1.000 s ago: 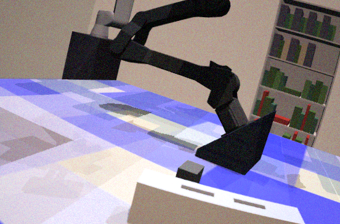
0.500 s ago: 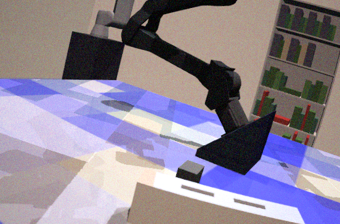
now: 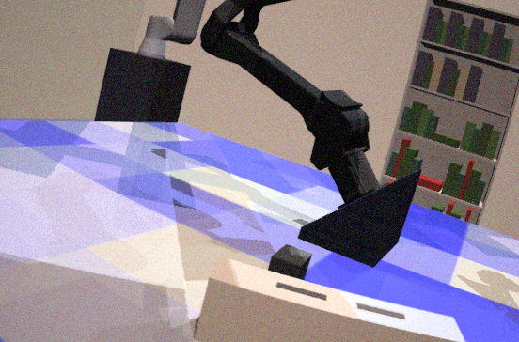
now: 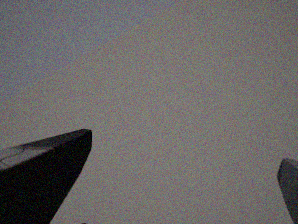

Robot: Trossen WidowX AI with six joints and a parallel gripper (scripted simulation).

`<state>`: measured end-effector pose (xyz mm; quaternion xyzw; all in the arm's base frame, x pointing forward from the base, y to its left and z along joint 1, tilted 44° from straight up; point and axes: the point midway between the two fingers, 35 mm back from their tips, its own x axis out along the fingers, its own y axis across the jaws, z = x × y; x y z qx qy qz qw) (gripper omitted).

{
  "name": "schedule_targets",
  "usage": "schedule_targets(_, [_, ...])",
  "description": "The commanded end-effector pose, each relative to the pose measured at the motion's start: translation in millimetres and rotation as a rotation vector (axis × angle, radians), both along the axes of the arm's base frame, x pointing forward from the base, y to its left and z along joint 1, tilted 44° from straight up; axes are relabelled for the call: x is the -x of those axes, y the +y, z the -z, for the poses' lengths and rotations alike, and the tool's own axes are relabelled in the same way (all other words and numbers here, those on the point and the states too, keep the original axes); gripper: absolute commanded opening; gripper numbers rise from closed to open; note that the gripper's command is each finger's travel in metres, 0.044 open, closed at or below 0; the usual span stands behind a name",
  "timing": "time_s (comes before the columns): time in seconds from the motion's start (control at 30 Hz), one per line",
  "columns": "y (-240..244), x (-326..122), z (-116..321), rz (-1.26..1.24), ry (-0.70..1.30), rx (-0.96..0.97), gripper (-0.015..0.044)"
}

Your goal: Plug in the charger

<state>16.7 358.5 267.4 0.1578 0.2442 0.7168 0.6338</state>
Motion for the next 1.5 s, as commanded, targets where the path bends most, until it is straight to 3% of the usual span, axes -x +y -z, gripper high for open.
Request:
schedule_targets(0.0, [2,-16,19,0.033,0.013,0.070,0.0440])
schedule_targets(0.67, [-19,-131,123,0.465,0.047,0.563,0.0440])
schedule_targets(1.47, [-146,-221,223,0.914,0.147,1.273,0.0440])
